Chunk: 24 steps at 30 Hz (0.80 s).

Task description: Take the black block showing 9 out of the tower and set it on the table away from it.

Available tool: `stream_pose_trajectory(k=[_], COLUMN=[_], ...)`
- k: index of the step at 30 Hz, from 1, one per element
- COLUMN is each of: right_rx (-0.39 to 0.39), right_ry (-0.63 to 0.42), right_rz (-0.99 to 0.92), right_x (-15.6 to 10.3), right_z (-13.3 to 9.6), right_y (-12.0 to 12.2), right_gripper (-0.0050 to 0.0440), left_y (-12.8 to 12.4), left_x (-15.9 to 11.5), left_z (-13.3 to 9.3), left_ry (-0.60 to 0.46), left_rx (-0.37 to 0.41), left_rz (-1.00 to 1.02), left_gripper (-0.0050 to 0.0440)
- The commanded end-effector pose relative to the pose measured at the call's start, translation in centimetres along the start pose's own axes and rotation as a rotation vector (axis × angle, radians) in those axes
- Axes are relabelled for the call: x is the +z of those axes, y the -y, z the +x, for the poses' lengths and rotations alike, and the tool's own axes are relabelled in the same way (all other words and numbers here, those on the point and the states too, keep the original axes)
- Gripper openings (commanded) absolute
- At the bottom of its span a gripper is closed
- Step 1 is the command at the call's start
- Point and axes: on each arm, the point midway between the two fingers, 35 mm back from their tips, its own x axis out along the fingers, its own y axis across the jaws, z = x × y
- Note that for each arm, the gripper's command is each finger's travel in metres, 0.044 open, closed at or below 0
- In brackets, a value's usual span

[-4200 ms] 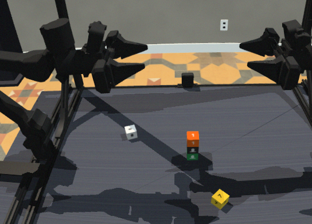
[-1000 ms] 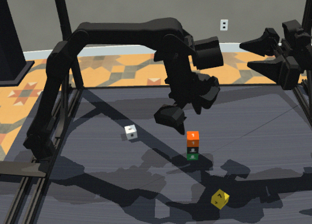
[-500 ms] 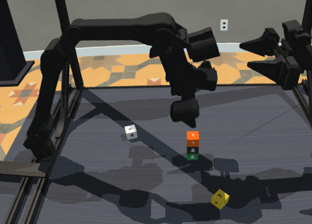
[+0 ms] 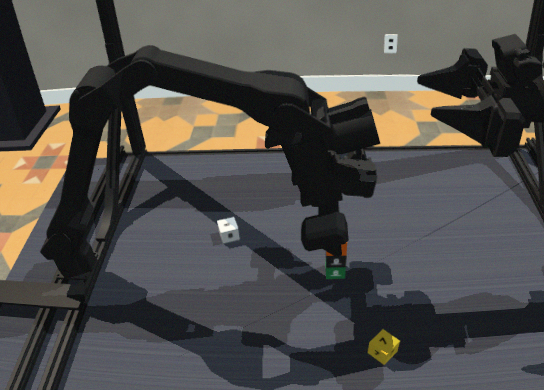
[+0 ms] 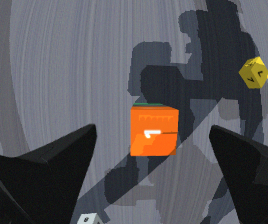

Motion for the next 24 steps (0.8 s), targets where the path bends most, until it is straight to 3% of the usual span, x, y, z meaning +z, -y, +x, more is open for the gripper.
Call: stream_pose_trajectory(k=[1,12,20,24], right_rx=[0.003,0.003,0.003,0.003], right_ry=[-0.019,-0.019,-0.019,-0.019], right_rz=[-0.008,-0.008,-0.008,-0.008], right_x=[-0.53,-0.53,-0.53,-0.53], right_z=[1.38,1.38,1.38,1.38], right_y=[-0.07,-0.07,-0.07,-0.07], right_gripper=[0.0400,0.0400,0.0208,0.0201], left_y=[0.00,0.00,0.00,0.00], left_x=[0.01,0.01,0.01,0.01], left_z=[0.00,0.00,0.00,0.00], left_ry=[0.000,0.000,0.000,0.000], left_rx=[0.000,0.000,0.000,0.000], left_rz=[0.000,0.000,0.000,0.000], left_gripper=[0.0400,0.0400,0.0400,0.0400])
